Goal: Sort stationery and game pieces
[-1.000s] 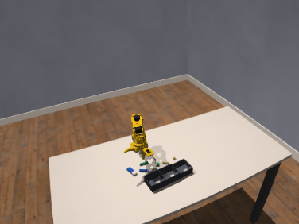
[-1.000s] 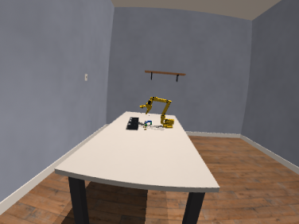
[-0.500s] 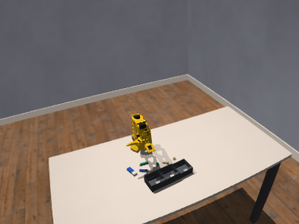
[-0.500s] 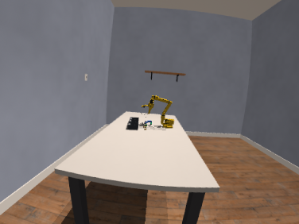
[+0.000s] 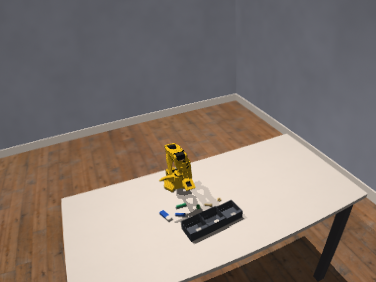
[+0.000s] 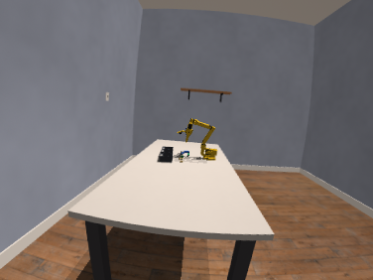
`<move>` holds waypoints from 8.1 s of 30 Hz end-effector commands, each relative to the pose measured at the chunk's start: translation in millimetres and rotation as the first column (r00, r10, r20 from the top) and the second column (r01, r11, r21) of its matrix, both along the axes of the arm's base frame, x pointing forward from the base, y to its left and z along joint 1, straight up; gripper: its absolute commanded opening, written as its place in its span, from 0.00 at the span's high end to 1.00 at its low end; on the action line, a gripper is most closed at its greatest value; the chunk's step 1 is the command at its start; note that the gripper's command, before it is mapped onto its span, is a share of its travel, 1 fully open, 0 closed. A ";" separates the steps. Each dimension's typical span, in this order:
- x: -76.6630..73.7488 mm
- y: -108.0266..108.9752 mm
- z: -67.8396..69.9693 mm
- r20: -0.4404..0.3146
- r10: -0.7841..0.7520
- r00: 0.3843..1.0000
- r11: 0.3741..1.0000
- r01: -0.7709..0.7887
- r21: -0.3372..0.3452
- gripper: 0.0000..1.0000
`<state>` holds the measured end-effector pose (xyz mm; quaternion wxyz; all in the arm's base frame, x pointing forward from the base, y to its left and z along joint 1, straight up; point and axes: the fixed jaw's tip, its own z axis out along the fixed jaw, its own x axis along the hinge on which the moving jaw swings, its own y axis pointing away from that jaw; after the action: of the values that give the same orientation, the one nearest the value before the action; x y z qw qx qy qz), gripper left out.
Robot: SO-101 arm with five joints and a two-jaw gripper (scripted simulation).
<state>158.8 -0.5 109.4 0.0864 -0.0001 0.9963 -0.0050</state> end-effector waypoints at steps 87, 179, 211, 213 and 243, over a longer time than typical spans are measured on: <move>90.4 -12.0 21.4 0.393 0.171 0.903 0.983 -0.130 -0.129 0.00; 158.0 -26.0 -25.0 0.454 0.331 0.828 0.936 -0.227 -0.267 0.00; 157.3 -25.9 -26.2 0.449 0.330 0.830 0.937 -0.229 -0.265 0.00; 157.3 -25.9 -26.2 0.449 0.330 0.830 0.937 -0.229 -0.265 0.00; 158.1 -18.9 -26.0 0.444 0.323 0.835 0.941 -0.234 -0.245 0.00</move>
<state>309.9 -23.7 68.9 0.3051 -0.1548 0.9360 -0.0824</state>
